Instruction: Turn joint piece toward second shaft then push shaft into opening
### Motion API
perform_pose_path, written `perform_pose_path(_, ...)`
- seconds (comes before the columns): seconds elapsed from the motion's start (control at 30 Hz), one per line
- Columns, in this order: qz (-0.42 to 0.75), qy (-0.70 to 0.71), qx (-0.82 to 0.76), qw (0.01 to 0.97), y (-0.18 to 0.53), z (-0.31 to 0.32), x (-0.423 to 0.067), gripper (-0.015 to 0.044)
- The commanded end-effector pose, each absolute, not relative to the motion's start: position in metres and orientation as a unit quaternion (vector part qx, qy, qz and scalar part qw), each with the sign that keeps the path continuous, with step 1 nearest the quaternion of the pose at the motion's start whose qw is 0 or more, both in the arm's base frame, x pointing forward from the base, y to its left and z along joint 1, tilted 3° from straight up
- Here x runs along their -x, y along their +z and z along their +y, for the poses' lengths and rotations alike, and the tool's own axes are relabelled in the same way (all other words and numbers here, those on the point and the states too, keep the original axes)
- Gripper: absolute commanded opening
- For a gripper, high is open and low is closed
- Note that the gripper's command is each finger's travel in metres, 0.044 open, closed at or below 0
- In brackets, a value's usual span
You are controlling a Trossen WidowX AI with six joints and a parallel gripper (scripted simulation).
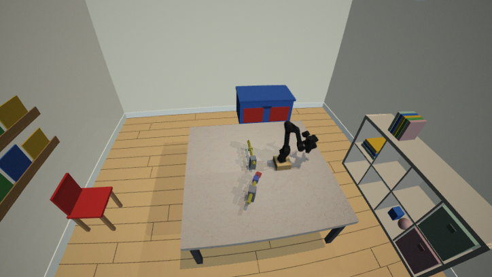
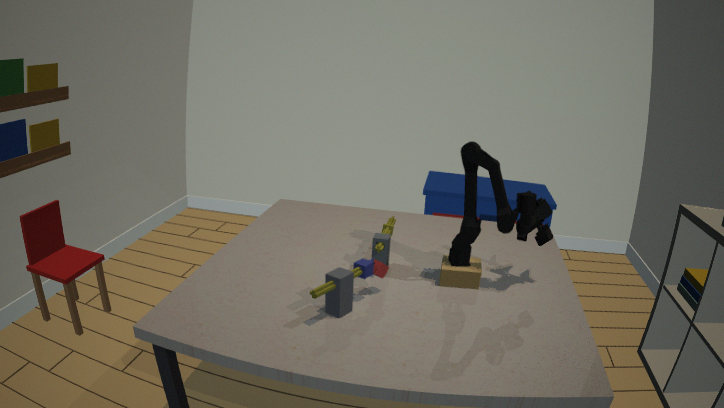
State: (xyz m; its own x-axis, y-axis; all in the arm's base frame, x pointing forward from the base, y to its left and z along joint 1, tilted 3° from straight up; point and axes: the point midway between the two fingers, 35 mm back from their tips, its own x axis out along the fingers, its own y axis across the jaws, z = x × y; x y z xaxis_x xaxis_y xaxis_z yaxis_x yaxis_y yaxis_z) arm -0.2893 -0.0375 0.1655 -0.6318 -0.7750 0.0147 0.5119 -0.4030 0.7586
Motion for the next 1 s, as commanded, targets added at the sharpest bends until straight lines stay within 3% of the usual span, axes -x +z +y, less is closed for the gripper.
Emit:
perform_pose_path(0.0,-0.378,-0.82,-0.173,0.394,0.166,-0.038,0.289,0.0426)
perform_pose_path(0.47,-0.247,-0.803,-0.16,0.519,0.175,-0.032,0.296,0.044)
perform_pose_path(0.7,-0.253,-0.806,-0.161,0.511,0.174,-0.029,0.297,0.044)
perform_pose_path(0.97,-0.308,-0.842,-0.161,0.413,0.17,0.016,0.311,0.044)
